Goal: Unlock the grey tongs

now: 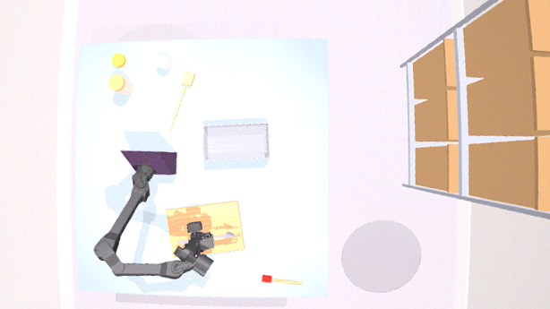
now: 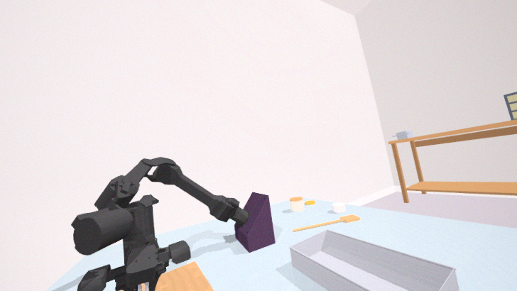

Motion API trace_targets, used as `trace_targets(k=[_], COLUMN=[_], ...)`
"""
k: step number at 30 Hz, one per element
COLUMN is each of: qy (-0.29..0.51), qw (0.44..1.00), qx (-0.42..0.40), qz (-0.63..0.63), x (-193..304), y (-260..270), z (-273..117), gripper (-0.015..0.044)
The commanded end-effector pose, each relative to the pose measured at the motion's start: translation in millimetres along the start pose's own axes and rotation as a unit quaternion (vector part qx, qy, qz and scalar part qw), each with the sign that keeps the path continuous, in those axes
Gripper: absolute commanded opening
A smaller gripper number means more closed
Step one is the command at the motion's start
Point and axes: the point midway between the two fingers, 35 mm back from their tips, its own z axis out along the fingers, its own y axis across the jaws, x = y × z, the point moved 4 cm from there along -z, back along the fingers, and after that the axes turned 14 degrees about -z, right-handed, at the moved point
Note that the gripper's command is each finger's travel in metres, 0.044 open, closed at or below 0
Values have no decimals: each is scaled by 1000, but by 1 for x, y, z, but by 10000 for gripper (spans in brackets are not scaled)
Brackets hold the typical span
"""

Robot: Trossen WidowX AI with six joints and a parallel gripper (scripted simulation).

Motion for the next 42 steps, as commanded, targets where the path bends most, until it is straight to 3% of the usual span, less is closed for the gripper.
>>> trace_targets(k=[1,19,25,37,42], qy=[0,0,-9,-38,-41], qw=[1000,1000,1000,999,999], qx=[0,0,-8,-7,8], qz=[0,0,0,-14,-17], x=[0,0,-12,-37,-32], y=[0,0,17,131,148], z=[0,0,-12,-97,-111], gripper=[-19,440,440,440,440])
